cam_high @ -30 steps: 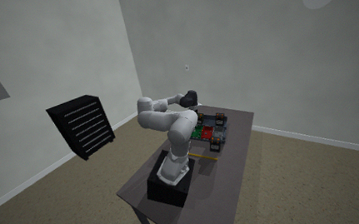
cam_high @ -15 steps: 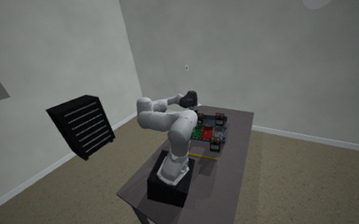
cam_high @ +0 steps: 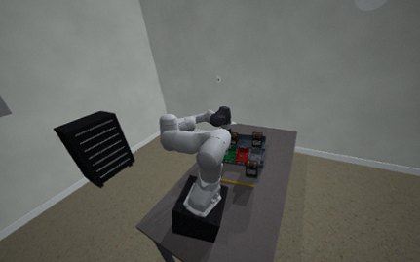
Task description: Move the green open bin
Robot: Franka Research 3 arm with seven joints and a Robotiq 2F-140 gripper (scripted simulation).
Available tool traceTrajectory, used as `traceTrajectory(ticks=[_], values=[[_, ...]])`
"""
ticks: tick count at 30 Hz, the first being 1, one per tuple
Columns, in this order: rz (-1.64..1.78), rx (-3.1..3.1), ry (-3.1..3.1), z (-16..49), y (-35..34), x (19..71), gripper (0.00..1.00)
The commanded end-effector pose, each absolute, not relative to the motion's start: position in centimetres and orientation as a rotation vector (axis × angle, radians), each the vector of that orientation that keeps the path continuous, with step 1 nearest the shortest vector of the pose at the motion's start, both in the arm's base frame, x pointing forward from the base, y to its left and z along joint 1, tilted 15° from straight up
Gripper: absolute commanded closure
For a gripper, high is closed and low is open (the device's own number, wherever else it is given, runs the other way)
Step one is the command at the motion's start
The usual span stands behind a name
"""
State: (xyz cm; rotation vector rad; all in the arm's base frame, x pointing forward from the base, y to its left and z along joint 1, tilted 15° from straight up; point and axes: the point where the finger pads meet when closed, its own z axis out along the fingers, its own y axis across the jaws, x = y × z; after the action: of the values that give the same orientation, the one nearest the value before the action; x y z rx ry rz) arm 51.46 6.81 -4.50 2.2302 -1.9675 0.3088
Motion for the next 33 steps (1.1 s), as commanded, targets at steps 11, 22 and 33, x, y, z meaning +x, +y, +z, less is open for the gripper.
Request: traceTrajectory(ticks=[11,22,33], values=[[0.309,2.23,-1.968,-4.5,6.8,51.5,0.43],[0.309,2.231,-1.968,-5.1,6.7,51.5,0.43],[0.311,2.232,-1.968,-7.4,6.0,51.5,0.43]])
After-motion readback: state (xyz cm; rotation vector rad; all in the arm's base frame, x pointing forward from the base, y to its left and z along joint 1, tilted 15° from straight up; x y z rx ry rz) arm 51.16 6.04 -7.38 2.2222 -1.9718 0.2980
